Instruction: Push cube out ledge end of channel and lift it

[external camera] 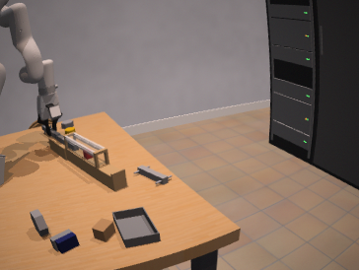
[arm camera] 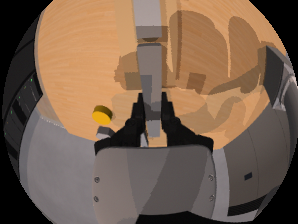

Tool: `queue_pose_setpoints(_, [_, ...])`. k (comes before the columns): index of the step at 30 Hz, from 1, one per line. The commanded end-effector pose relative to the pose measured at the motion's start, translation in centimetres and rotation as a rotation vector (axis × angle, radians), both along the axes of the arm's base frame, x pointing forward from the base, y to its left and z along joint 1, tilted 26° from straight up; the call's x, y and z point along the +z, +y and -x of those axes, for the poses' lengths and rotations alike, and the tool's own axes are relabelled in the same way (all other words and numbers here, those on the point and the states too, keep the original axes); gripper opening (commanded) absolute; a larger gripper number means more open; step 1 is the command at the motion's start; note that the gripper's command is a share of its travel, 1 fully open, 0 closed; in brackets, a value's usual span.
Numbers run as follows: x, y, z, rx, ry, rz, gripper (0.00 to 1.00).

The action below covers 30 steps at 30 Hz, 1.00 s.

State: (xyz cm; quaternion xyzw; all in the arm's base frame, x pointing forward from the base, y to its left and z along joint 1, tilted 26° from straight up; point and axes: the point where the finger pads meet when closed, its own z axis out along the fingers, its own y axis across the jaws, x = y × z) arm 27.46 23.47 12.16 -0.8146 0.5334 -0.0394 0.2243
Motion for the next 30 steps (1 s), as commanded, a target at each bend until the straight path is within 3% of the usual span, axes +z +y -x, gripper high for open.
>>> queue_pose_setpoints(1, [0.0, -0.3, -0.2, 0.000, -0.002, -0.002, 0.00])
queue_pose_setpoints(30, [-0.8, -4.6, -2.3, 0.000, -0.002, -0.002, 0.00])
